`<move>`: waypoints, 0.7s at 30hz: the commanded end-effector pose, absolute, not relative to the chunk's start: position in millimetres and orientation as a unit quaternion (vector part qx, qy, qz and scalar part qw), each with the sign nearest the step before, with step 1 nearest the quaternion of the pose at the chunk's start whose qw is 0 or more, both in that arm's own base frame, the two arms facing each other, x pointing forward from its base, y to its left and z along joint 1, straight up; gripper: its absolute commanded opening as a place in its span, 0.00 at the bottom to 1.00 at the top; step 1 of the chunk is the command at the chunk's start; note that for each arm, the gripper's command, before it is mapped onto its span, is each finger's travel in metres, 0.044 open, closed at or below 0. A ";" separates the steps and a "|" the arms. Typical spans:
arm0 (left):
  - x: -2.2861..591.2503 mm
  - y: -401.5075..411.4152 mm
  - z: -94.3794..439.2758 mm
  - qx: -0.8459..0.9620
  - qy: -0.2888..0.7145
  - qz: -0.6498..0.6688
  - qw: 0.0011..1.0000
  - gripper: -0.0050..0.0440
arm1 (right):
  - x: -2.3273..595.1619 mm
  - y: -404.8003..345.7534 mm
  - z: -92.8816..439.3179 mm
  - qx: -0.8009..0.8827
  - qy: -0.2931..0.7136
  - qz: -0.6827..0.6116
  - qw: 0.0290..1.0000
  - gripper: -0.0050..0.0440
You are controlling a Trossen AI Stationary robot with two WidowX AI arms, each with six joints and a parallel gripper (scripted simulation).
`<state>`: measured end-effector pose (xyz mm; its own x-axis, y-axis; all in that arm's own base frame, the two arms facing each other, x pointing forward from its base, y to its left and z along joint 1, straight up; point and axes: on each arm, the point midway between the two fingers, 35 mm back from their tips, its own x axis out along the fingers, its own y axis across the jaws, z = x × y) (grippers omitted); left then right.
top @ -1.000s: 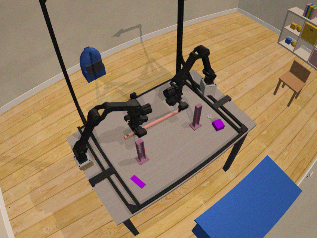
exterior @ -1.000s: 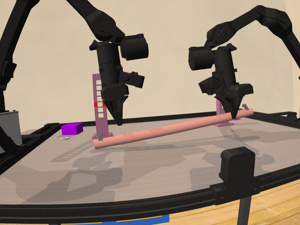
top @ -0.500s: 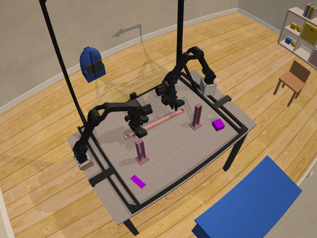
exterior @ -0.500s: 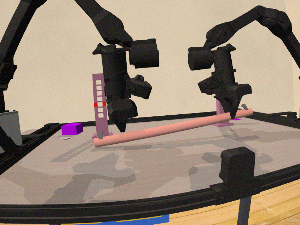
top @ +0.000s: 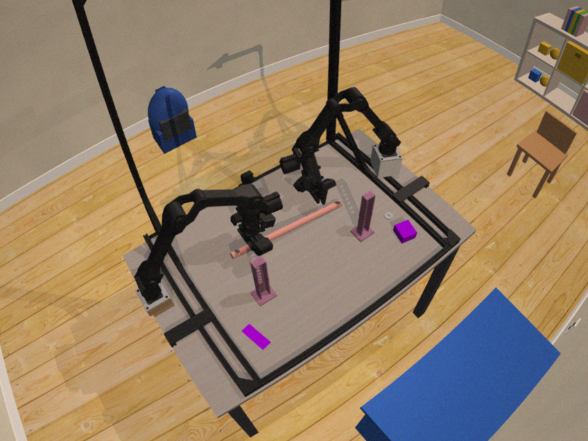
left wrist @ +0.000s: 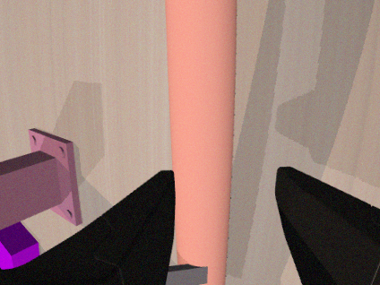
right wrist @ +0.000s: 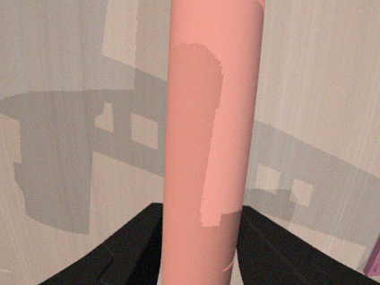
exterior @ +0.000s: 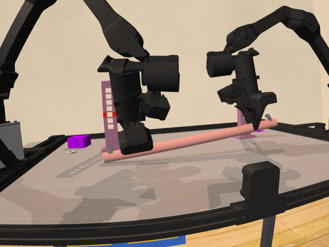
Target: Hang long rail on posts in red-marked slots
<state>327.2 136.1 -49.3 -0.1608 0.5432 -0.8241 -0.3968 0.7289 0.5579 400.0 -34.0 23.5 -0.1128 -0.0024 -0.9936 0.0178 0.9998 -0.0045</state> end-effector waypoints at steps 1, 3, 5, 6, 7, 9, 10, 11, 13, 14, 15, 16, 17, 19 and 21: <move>326.7 137.2 -53.0 0.060 0.670 0.369 0.642 0.43 | 401.2 -31.2 24.3 0.001 0.745 -0.002 0.667 0.10; 326.1 139.1 -55.7 0.060 0.670 0.369 0.642 0.43 | 401.2 -31.2 24.3 0.001 0.745 -0.002 0.667 0.10; 325.5 140.9 -58.4 0.060 0.670 0.369 0.642 0.43 | 401.2 -31.2 24.3 0.001 0.745 -0.002 0.667 0.10; 325.1 141.8 -59.7 0.060 0.670 0.369 0.642 0.43 | 401.2 -31.2 24.3 0.001 0.745 -0.002 0.667 0.10; 324.8 142.7 -61.1 0.060 0.669 0.369 0.642 0.43 | 401.2 -31.2 24.3 0.001 0.745 -0.002 0.667 0.10; 324.1 144.5 -63.7 0.060 0.669 0.369 0.642 0.43 | 401.2 -31.2 24.3 0.001 0.745 -0.002 0.667 0.10; 323.8 145.4 -65.1 0.060 0.669 0.369 0.642 0.43 | 401.2 -31.2 24.3 0.001 0.745 -0.002 0.667 0.10; 323.4 146.3 -66.4 0.060 0.669 0.369 0.642 0.43 | 401.2 -31.2 24.3 0.001 0.745 -0.002 0.667 0.10; 322.7 148.1 -69.1 0.060 0.669 0.369 0.642 0.43 | 401.2 -31.2 24.3 0.001 0.745 -0.002 0.667 0.10; 322.7 148.1 -69.1 0.060 0.669 0.369 0.642 0.43 | 401.2 -31.2 24.3 0.001 0.745 -0.002 0.667 0.10; 322.7 148.1 -69.1 0.060 0.669 0.369 0.642 0.43 | 401.2 -31.2 24.3 0.001 0.745 -0.002 0.667 0.10; 322.3 149.0 -70.4 0.060 0.669 0.369 0.642 0.43 | 401.2 -31.2 24.3 0.001 0.745 -0.002 0.667 0.10; 321.9 149.9 -71.7 0.060 0.669 0.369 0.642 0.43 | 401.2 -31.2 24.3 0.001 0.745 -0.002 0.667 0.10; 321.1 151.5 -74.1 0.060 0.669 0.369 0.642 0.43 | 401.2 -31.2 24.3 0.001 0.745 -0.002 0.667 0.10; 320.8 152.1 -75.0 0.060 0.669 0.369 0.642 0.43 | 401.2 -31.2 24.3 0.001 0.745 -0.002 0.667 0.10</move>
